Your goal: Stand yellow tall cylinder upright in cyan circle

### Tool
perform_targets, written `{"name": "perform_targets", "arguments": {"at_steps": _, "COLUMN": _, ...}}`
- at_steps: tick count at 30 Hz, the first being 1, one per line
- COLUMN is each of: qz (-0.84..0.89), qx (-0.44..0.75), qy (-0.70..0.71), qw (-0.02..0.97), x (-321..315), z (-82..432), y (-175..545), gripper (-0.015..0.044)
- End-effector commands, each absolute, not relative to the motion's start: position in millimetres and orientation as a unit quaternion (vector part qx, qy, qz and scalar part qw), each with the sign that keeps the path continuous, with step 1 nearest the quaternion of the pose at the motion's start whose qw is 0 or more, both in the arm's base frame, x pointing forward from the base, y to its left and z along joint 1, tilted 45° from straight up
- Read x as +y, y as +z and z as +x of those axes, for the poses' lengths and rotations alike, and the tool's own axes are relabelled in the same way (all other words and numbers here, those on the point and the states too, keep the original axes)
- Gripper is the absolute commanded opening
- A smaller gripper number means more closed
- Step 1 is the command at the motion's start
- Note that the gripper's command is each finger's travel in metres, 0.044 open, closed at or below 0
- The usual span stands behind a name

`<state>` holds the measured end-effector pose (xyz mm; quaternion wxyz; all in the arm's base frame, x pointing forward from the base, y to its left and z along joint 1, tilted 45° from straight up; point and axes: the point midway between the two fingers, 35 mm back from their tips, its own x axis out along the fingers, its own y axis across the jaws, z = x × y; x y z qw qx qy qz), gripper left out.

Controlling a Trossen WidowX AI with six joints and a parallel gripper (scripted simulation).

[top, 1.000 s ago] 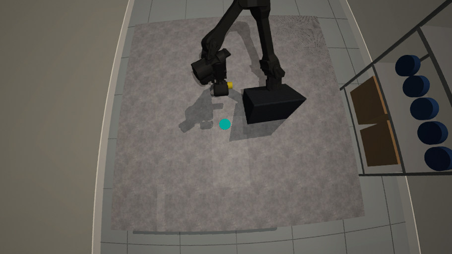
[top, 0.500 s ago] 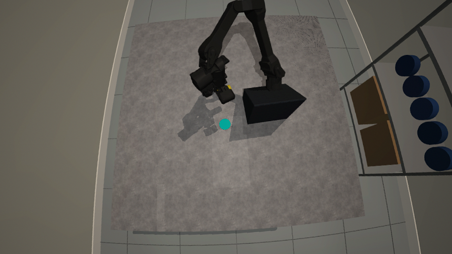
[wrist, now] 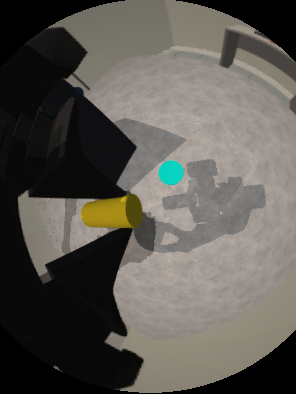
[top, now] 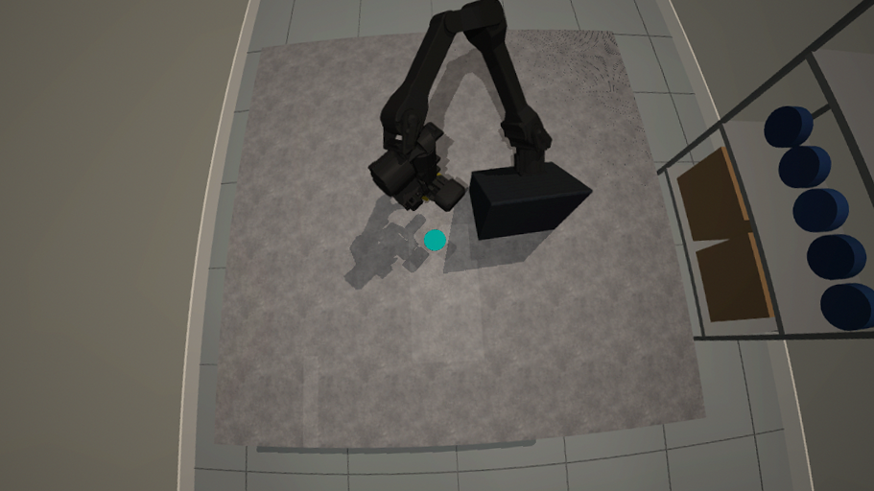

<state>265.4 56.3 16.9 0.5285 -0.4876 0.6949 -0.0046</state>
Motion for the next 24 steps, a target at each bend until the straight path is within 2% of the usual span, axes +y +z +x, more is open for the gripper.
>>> {"name": "perform_targets", "arguments": {"at_steps": 1, "qz": -0.517, "qx": 0.694, "qy": 0.035, "qw": 0.500, "x": 66.4, "z": 265.8, "y": 7.9, "gripper": 0.0105}}
{"name": "perform_targets", "arguments": {"at_steps": 24, "qz": -0.643, "qx": 0.656, "qy": 0.230, "qw": 0.320, "x": 108.2, "z": 257.1, "y": -35.7, "gripper": 0.0105}}
